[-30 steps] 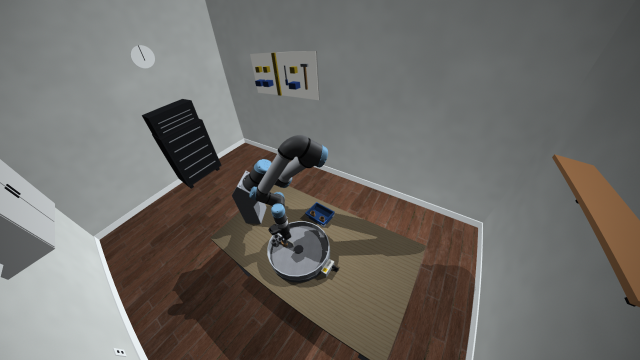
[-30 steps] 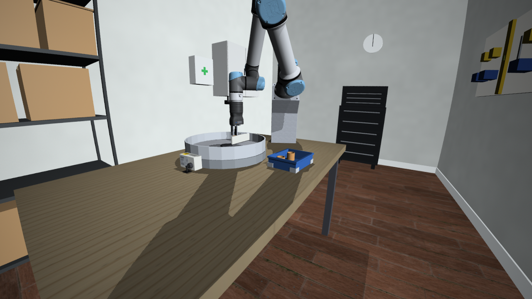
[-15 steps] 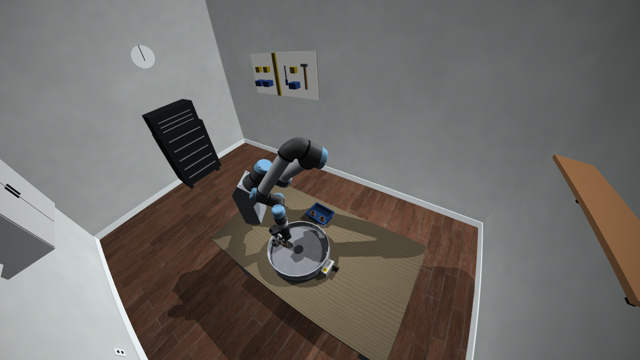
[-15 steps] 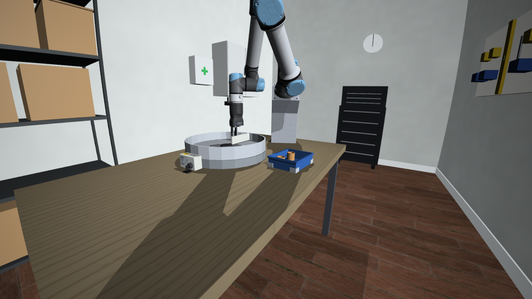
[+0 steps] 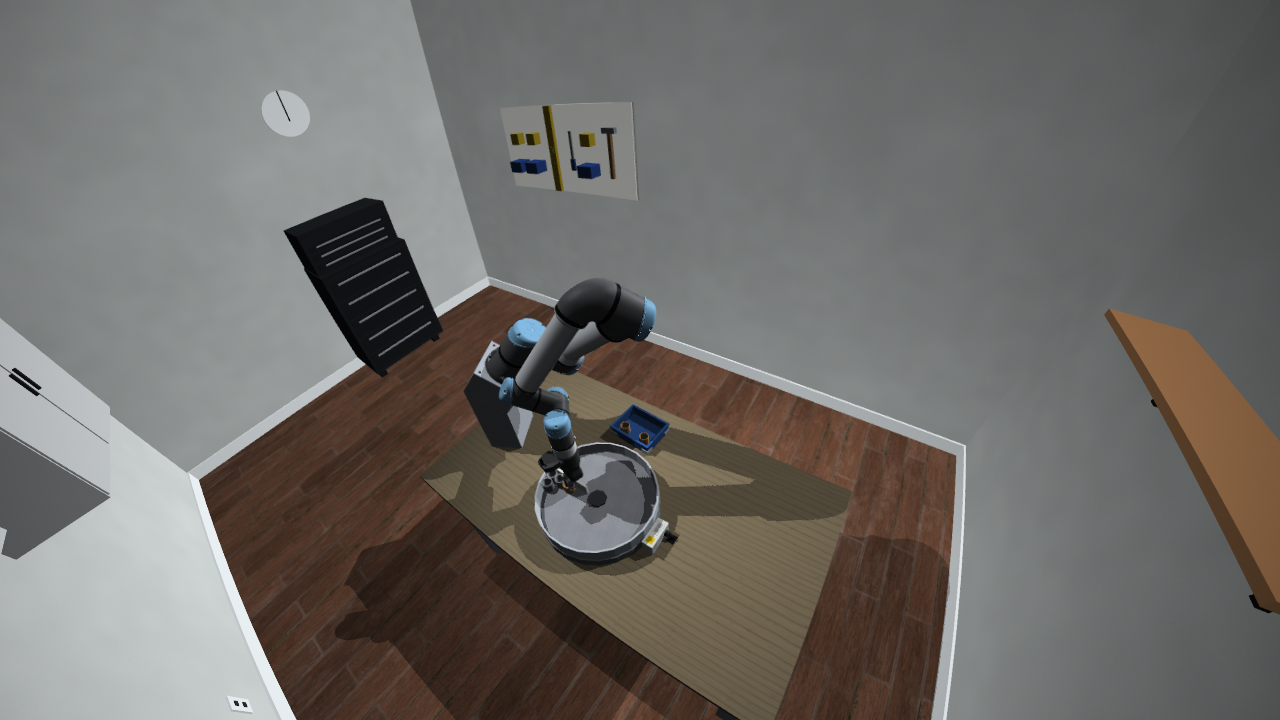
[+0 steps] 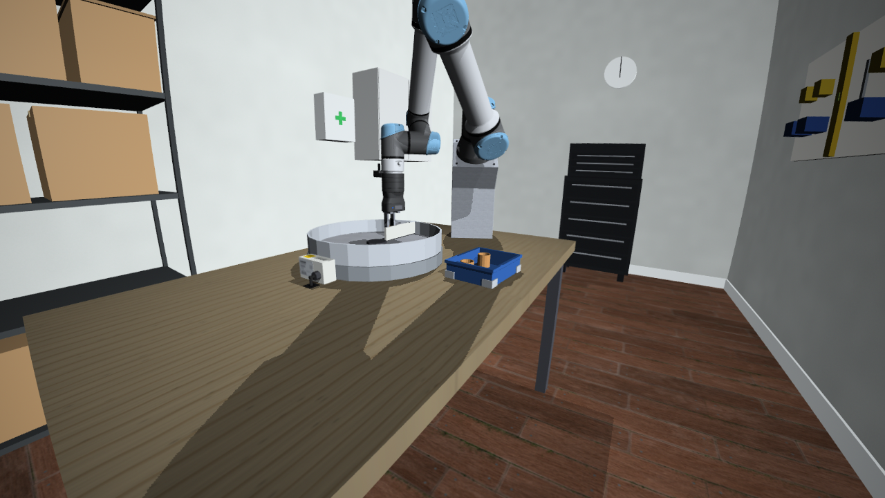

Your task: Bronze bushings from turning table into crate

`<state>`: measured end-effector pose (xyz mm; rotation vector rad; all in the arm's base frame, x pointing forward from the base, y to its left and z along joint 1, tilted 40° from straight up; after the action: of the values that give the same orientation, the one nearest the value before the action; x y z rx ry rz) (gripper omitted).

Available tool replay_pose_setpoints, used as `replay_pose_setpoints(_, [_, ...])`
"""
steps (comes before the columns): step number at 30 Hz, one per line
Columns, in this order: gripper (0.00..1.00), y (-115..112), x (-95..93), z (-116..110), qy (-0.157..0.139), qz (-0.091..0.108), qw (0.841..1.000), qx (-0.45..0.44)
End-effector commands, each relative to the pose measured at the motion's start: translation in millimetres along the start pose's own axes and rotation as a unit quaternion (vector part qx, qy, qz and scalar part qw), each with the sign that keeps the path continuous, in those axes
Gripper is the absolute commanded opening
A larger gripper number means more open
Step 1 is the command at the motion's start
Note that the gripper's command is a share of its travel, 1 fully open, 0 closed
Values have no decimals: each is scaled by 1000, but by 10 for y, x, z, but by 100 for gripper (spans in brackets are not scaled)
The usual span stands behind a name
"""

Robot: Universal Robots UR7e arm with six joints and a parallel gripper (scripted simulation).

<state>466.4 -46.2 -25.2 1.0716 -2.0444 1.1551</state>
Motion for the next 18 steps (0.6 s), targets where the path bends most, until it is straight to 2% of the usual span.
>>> replay_pose_setpoints(1, [45, -4, -9, 1, 0, 1, 1000, 0])
replay_pose_setpoints(18, [45, -4, -76, 1, 0, 1, 1000, 0])
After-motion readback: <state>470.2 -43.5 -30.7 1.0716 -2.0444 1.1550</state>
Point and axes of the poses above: the point where the finger pads meet when closed, its own x axis back along the fingers, its own y axis across the jaws, z = x × y, the point moved 1 cm from there along x, back along the fingers, and after that the axes turned 3 degrees about -x, right-handed, at the moved point
